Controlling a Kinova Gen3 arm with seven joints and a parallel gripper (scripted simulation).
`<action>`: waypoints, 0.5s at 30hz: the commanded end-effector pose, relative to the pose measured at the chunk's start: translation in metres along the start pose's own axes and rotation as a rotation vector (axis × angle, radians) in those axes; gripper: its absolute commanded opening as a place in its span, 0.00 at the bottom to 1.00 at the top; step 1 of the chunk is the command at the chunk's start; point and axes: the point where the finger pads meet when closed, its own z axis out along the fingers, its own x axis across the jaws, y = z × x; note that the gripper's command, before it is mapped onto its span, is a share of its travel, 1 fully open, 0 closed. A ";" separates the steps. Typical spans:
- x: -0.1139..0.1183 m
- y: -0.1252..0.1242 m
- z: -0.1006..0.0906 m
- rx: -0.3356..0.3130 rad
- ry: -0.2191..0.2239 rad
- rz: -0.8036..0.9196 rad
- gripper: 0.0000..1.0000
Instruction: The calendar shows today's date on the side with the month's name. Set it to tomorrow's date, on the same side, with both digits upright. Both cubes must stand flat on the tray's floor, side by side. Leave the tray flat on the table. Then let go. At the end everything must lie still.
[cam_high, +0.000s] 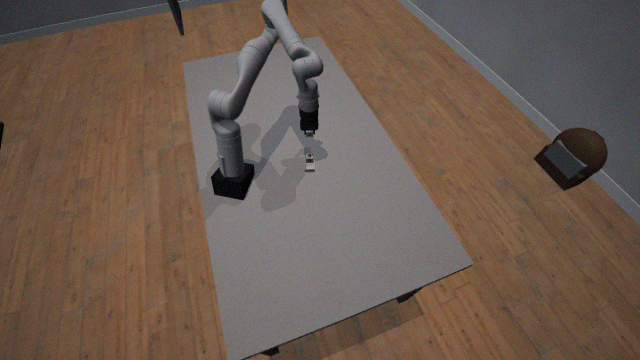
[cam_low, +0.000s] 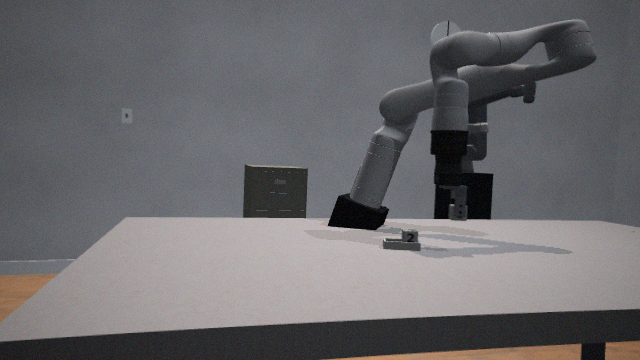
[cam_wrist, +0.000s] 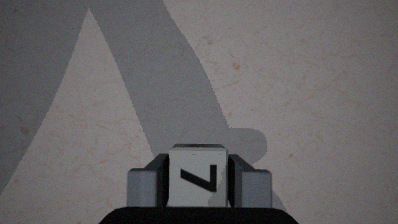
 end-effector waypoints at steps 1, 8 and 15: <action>-0.001 0.004 0.007 -0.009 -0.004 0.007 0.60; -0.001 0.005 0.041 -0.009 -0.004 0.007 0.60; -0.002 0.006 0.061 -0.009 -0.004 0.007 0.60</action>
